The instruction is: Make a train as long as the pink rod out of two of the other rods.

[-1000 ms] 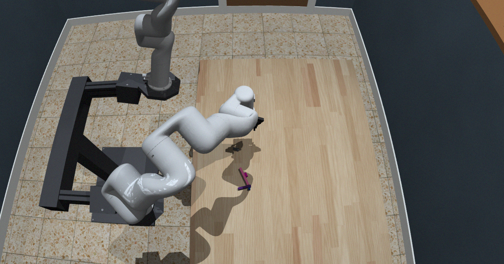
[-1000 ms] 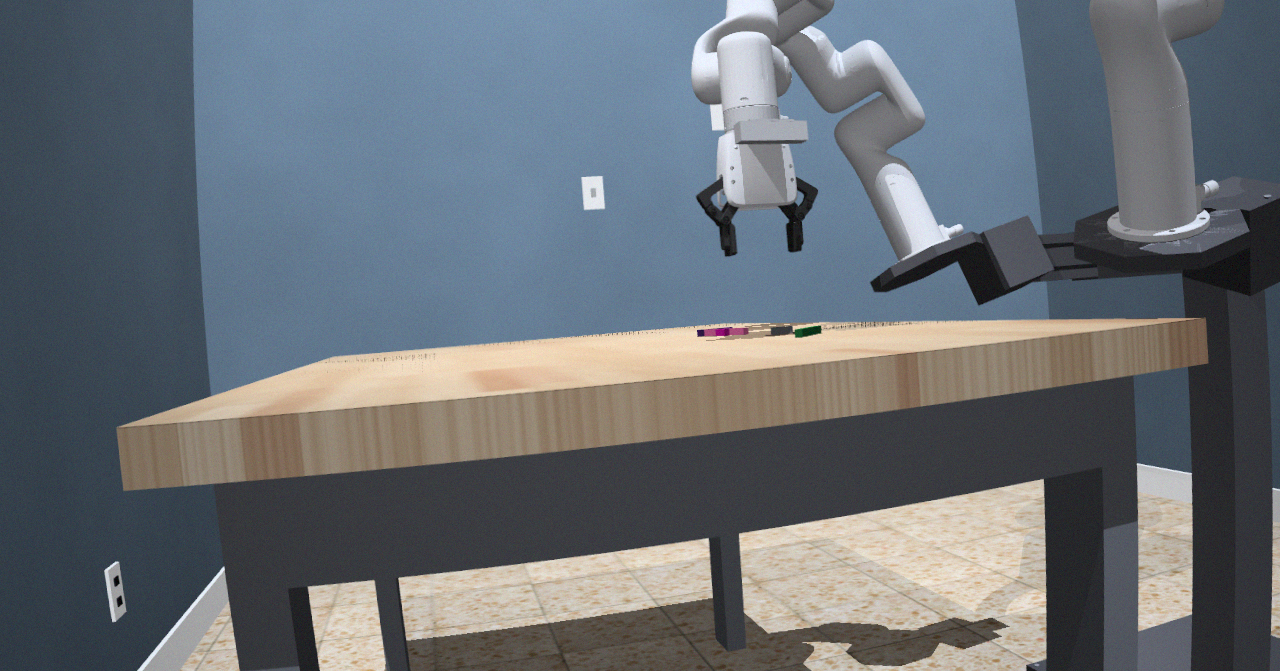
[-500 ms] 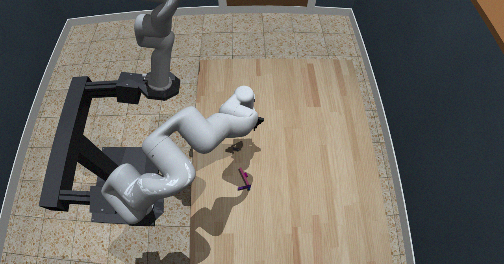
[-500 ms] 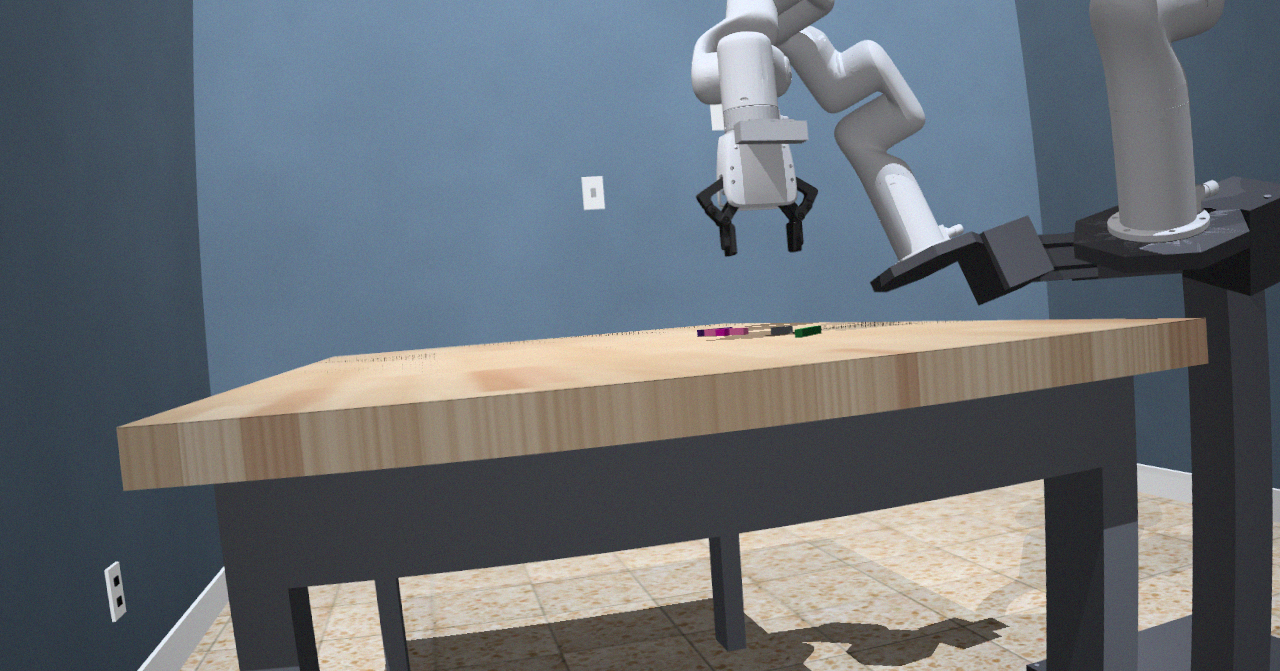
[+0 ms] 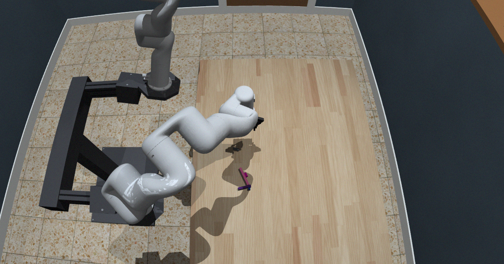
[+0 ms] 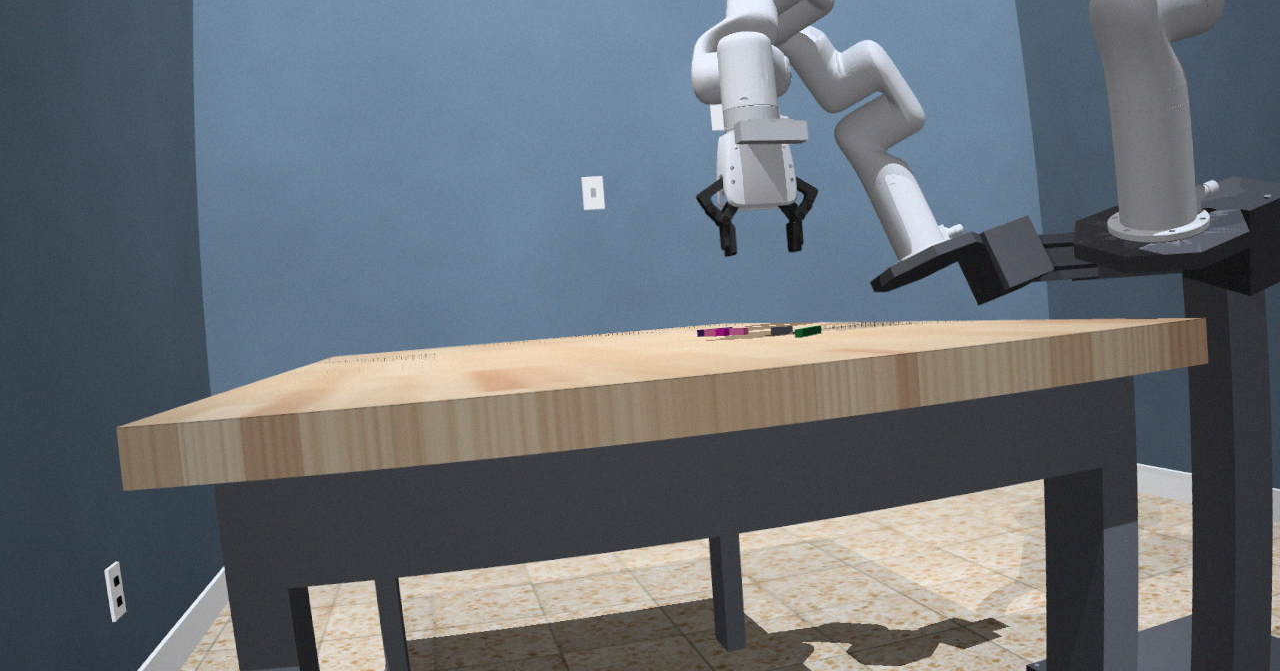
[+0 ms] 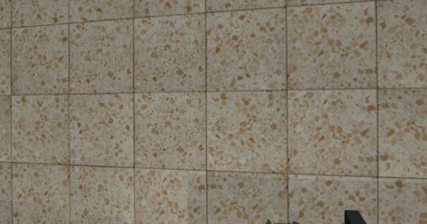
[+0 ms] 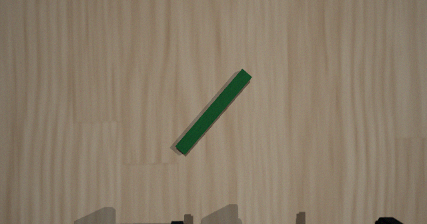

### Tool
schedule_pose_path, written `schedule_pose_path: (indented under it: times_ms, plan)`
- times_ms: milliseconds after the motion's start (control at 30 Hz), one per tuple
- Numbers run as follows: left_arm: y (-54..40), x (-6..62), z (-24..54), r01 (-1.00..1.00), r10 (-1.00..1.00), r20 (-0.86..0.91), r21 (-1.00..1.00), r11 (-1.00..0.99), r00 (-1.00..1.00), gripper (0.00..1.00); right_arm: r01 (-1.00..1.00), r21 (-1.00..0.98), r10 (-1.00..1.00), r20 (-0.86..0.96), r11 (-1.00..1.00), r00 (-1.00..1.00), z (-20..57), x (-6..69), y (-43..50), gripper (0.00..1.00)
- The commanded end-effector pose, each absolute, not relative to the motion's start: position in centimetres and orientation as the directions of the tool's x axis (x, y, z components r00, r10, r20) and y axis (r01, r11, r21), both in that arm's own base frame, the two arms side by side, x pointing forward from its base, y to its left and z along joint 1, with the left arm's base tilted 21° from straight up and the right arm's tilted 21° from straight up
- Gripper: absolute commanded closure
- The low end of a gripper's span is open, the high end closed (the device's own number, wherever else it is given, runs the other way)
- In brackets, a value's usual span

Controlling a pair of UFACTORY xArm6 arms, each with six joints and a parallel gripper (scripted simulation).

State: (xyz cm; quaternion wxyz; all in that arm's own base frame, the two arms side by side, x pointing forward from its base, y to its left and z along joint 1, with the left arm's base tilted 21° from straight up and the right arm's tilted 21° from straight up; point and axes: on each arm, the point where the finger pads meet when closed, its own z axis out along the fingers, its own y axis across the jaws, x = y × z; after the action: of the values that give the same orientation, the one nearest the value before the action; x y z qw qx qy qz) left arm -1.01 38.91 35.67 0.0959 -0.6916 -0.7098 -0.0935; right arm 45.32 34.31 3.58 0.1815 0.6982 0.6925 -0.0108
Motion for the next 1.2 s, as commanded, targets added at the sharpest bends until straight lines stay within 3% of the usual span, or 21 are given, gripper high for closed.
schedule_pose_path:
  times_ms: [0, 600, 1167]
  plan:
    - [39.0, -1.0, 35.9, 1.0, 0.963, 0.27, 0.0, 0.026, -0.025, 0.0, 0.97, 0.241, 0.964, -0.264, 0.025, 0.041, 3.8, 45.4, 34.4, 0.0]
    - [39.0, -1.0, 35.9, 1.0, 0.963, 0.27, 0.0, 0.026, -0.025, 0.0, 0.971, 0.232, 0.962, -0.272, 0.06, 0.006, 3.9, 45.5, 34.3, 0.0]
    - [39.0, -1.0, 35.9, 1.0, 0.963, 0.27, 0.0, 0.026, -0.025, 0.0, 0.86, 0.076, 0.821, -0.348, 0.505, -0.452, 5.6, 46.2, 32.2, 0.0]
